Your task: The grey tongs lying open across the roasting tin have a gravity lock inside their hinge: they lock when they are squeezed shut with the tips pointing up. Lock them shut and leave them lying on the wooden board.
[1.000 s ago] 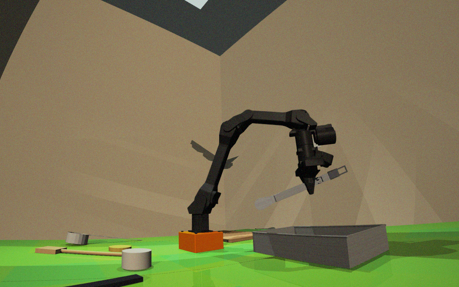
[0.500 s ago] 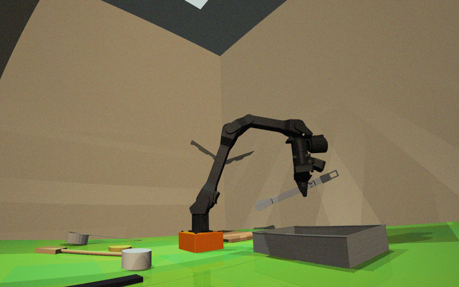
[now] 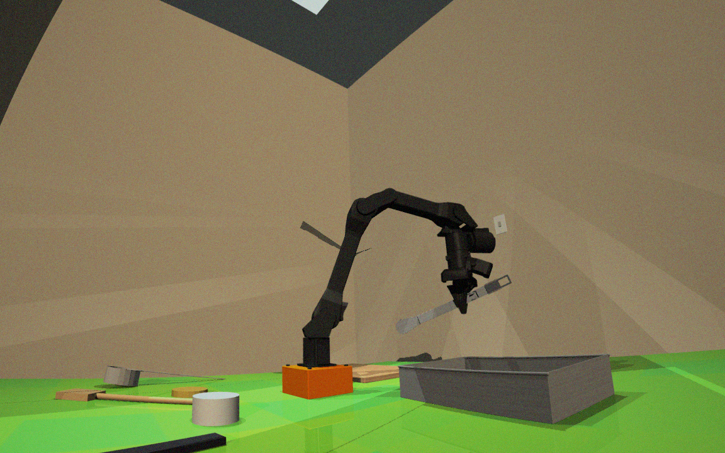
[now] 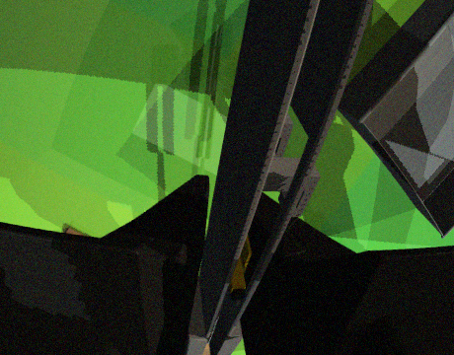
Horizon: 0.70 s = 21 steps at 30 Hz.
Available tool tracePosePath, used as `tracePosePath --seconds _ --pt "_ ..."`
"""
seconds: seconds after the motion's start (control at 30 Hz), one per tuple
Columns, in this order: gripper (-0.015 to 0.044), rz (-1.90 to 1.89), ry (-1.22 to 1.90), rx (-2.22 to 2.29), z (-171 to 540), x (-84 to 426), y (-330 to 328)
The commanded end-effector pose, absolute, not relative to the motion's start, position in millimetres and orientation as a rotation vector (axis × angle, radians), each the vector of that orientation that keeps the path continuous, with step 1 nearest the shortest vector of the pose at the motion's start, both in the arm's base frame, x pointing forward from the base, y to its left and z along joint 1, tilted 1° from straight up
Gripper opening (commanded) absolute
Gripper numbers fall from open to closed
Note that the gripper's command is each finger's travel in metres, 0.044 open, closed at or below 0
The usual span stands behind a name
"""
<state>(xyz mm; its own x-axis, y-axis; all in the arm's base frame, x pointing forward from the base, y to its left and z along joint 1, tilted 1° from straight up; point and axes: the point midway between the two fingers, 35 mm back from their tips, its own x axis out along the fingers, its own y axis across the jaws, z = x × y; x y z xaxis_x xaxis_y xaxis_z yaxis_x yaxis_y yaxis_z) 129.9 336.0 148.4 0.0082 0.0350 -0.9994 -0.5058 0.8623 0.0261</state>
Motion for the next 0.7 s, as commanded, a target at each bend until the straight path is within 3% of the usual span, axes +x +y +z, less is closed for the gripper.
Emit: tracePosePath --seconds 0.0,0.43,0.67 --pt "-0.015 0.402 1.514 -0.343 151 103 343" --pt "-0.015 0.296 1.539 -0.231 151 26 352" --pt "-0.015 0.286 1.541 -0.221 151 19 352"
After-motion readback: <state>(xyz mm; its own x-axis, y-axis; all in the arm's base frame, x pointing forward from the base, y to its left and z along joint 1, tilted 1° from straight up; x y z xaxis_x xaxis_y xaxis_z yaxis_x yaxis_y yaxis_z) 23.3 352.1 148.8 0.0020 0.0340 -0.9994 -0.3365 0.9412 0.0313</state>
